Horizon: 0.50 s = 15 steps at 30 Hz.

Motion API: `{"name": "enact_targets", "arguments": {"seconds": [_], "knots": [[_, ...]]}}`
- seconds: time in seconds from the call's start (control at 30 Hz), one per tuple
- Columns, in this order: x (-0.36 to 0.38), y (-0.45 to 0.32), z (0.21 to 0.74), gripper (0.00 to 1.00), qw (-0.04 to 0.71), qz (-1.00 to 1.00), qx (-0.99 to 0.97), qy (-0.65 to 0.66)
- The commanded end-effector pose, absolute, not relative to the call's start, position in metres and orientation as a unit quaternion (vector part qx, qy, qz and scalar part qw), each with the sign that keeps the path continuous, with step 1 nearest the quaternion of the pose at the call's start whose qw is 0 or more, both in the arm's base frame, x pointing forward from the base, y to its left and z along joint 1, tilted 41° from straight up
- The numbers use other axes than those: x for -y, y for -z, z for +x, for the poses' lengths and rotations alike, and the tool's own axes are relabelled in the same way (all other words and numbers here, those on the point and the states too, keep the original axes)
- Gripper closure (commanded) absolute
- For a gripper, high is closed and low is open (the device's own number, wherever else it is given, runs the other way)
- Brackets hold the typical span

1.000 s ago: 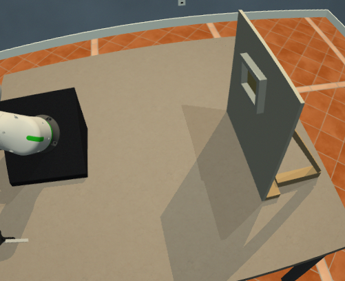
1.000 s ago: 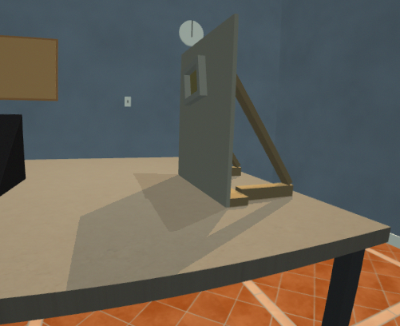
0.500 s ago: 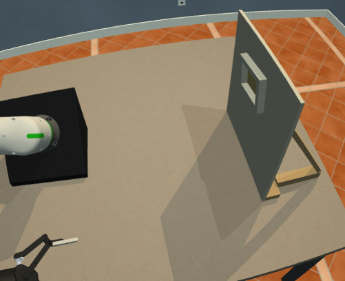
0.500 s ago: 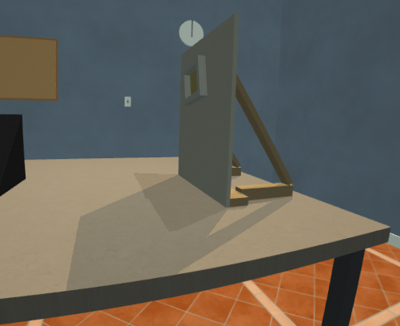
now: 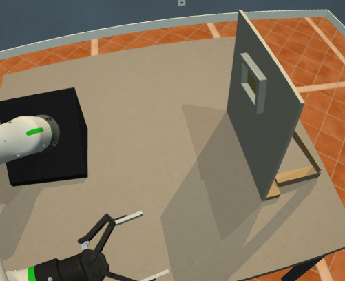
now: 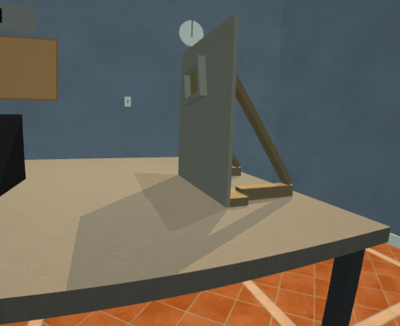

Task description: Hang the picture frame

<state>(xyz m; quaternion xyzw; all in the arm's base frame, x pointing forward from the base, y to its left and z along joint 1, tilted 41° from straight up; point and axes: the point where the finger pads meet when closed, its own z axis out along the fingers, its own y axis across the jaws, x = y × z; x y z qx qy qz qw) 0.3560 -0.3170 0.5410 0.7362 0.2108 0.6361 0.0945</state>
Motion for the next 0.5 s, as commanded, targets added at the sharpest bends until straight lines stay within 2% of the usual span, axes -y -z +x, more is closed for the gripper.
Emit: {"name": "enact_targets", "arguments": {"seconds": [0.0, 0.13, 0.2, 0.47], "knots": [[0.296, -0.548, 0.418, 0.00, 0.070, 0.689, -0.213, -0.689], [0.267, -0.557, 0.468, 0.00, 0.038, 0.645, -0.198, -0.737], [0.267, -0.557, 0.468, 0.00, 0.038, 0.645, -0.198, -0.737], [0.210, -0.563, 0.549, 0.00, -0.034, 0.576, -0.129, -0.807]]}}
